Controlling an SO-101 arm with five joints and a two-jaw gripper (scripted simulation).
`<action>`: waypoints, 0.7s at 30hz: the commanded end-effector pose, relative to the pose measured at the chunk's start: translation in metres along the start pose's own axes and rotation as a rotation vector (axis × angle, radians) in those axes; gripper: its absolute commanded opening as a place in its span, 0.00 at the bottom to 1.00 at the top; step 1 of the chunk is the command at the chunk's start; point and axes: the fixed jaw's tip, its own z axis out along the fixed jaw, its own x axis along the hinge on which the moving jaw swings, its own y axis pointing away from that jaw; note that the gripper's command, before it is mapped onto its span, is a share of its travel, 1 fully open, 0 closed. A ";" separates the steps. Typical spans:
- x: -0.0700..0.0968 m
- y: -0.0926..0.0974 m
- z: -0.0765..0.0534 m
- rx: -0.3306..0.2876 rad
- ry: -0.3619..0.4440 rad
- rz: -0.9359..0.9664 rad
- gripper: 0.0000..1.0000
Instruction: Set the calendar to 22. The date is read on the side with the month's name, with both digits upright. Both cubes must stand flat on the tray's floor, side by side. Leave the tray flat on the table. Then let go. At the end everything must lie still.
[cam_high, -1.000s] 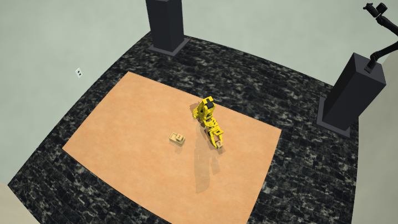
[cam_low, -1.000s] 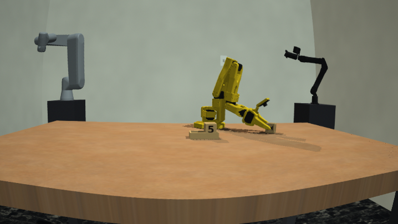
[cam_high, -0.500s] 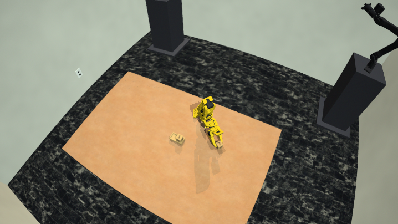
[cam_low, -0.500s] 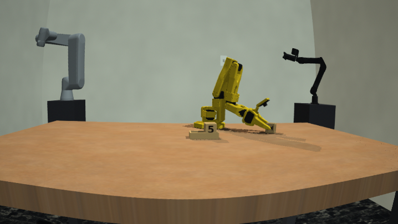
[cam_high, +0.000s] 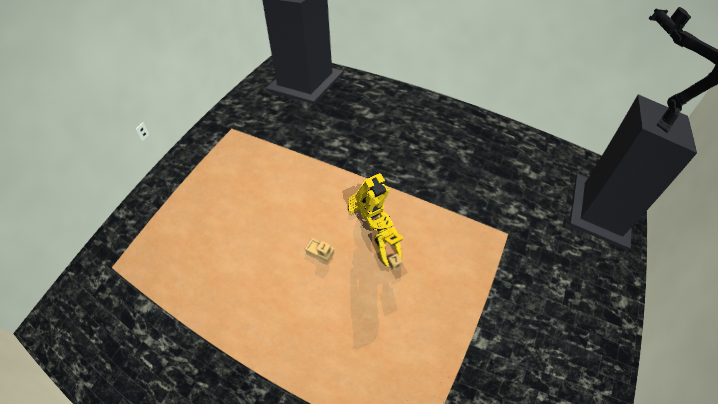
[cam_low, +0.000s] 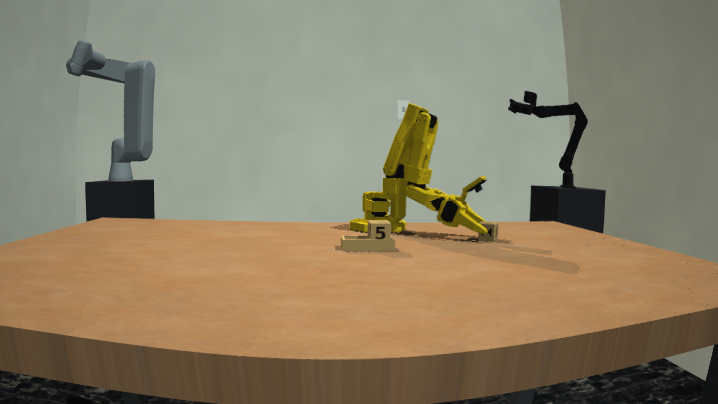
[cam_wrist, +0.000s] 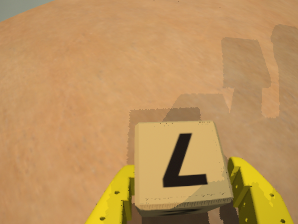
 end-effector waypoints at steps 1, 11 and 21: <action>-0.006 -0.001 0.002 0.006 -0.032 -0.004 0.27; -0.006 -0.001 0.002 0.006 -0.032 -0.005 0.35; -0.006 -0.001 0.002 0.006 -0.032 -0.005 0.36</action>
